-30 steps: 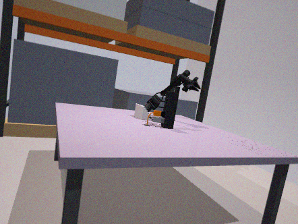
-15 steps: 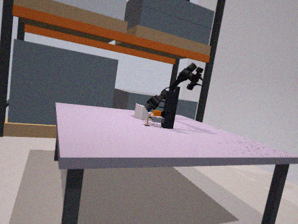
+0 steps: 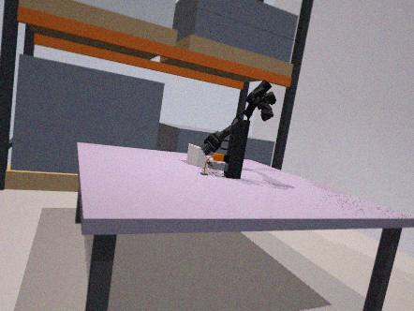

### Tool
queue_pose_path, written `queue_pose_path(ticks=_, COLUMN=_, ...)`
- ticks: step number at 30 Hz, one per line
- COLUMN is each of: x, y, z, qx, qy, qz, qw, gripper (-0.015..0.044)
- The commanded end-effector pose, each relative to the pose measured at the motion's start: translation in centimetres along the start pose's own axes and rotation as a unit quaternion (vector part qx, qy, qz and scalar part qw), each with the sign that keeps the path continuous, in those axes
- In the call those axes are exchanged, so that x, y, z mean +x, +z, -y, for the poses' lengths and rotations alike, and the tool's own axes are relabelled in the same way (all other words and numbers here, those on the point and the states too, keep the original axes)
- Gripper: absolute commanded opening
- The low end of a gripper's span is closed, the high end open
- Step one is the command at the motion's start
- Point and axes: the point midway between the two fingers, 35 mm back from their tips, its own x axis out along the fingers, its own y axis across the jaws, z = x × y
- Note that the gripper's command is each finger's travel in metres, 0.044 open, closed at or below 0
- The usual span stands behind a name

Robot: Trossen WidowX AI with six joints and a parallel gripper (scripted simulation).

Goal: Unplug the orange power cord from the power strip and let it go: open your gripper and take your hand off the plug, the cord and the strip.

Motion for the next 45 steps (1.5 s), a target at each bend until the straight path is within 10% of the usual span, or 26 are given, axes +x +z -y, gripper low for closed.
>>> queue_pose_path(ticks=1, x=2.0, y=-3.9, z=3.6, qx=0.165, qy=-0.027, qz=-0.058, qw=0.984, gripper=0.0160)
queue_pose_path(ticks=15, x=6.2, y=-16.9, z=10.2, qx=0.538, qy=-0.133, qz=-0.220, qw=0.803, gripper=0.0160)
queue_pose_path(ticks=29, x=5.6, y=-34.4, z=3.1, qx=0.800, qy=-0.247, qz=-0.483, qw=0.257, gripper=0.0160)
queue_pose_path(ticks=45, x=5.7, y=-34.4, z=3.0, qx=0.800, qy=-0.248, qz=-0.485, qw=0.251, gripper=0.0160)
